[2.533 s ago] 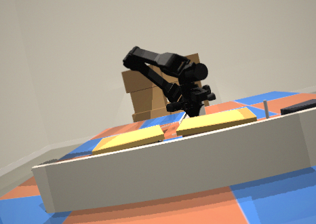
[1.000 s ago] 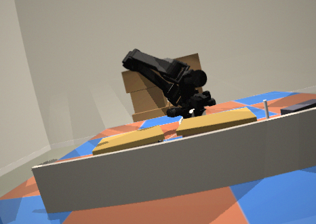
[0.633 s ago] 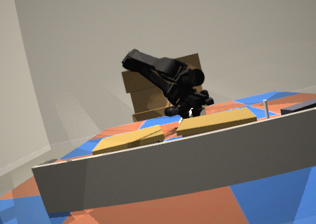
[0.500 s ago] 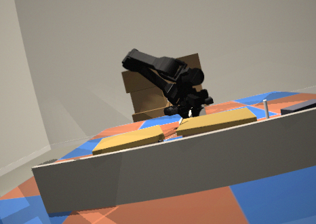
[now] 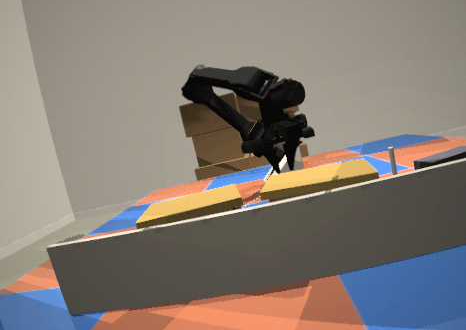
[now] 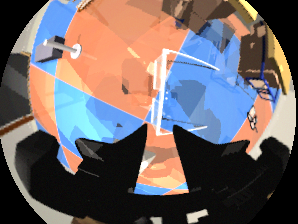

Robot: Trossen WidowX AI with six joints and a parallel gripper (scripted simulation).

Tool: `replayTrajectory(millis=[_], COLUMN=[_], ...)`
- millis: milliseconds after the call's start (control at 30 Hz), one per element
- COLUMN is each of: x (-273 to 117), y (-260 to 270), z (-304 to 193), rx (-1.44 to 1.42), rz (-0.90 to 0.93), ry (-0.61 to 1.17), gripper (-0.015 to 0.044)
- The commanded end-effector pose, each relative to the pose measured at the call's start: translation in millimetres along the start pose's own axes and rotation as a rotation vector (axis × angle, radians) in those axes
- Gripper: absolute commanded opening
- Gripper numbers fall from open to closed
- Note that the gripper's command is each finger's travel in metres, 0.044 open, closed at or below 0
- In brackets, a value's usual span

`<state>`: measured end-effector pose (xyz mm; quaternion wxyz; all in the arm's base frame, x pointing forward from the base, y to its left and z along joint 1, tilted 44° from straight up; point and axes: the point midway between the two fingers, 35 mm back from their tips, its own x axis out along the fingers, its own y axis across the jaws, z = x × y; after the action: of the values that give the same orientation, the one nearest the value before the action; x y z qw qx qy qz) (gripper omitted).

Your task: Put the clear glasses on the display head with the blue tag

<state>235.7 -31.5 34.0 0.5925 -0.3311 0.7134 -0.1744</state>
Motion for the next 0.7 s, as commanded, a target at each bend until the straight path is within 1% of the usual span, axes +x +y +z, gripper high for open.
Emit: replayTrajectory(millis=[0,200,267,300,667], x=[0.1,-5.9,-5.9,-5.9,-4.3], y=[0.1,-4.4,-4.4,-4.4,-4.4], z=[0.5,-0.7,-0.7,-0.7,-0.5], rx=[-0.006,0.018,0.018,0.018,0.018], rz=[-0.001,0.001,0.001,0.001,0.001], ry=[-0.003,0.003,0.003,0.003,0.003], gripper=[0.02,0.02,0.0147,0.014,0.014])
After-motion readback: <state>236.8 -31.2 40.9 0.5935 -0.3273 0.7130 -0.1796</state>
